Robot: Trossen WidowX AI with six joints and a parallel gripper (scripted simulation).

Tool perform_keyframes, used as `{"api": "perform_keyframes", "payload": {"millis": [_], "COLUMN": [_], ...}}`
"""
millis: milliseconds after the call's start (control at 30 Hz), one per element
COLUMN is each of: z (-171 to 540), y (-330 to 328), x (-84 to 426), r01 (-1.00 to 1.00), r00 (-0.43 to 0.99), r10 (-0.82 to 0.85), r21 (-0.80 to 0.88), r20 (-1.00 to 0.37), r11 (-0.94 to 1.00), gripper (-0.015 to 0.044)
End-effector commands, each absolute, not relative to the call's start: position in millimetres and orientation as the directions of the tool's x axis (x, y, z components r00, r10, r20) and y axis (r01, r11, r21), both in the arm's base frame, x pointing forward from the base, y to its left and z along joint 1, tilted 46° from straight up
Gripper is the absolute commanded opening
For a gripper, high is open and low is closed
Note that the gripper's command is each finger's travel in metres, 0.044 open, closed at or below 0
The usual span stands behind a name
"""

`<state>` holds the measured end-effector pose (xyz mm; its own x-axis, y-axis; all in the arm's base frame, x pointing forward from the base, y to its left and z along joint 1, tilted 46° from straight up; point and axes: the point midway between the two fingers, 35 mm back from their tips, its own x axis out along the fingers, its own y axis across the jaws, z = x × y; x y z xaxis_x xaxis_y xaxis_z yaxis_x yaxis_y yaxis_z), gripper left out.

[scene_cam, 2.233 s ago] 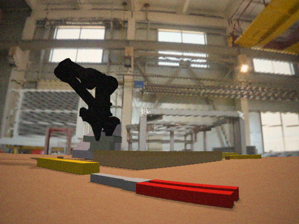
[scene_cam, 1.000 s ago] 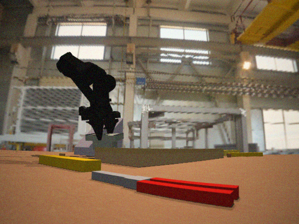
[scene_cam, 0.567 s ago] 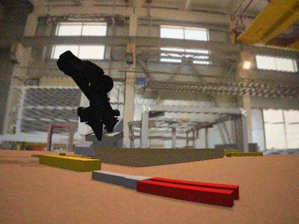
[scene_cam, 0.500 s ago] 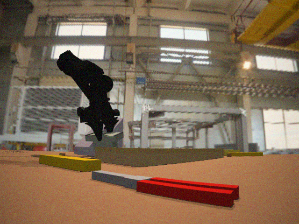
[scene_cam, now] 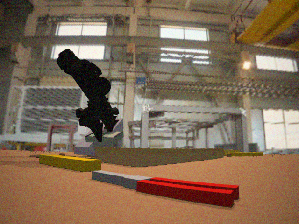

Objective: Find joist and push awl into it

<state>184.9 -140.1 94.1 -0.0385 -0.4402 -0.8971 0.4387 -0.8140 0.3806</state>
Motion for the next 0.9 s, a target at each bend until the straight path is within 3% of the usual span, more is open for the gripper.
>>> {"api": "perform_keyframes", "payload": {"millis": [0, 867], "z": [94.1, 96.4], "y": [-140.1, -144.3], "x": [185.7, 187.6], "r01": [0.44, 0.409], "r00": [-0.053, -0.121], "r10": [-0.408, -0.254], "r21": [0.345, 0.185], "r20": [-0.912, -0.96], "r11": [-0.829, -0.894], "gripper": [0.0, 0.0]}}
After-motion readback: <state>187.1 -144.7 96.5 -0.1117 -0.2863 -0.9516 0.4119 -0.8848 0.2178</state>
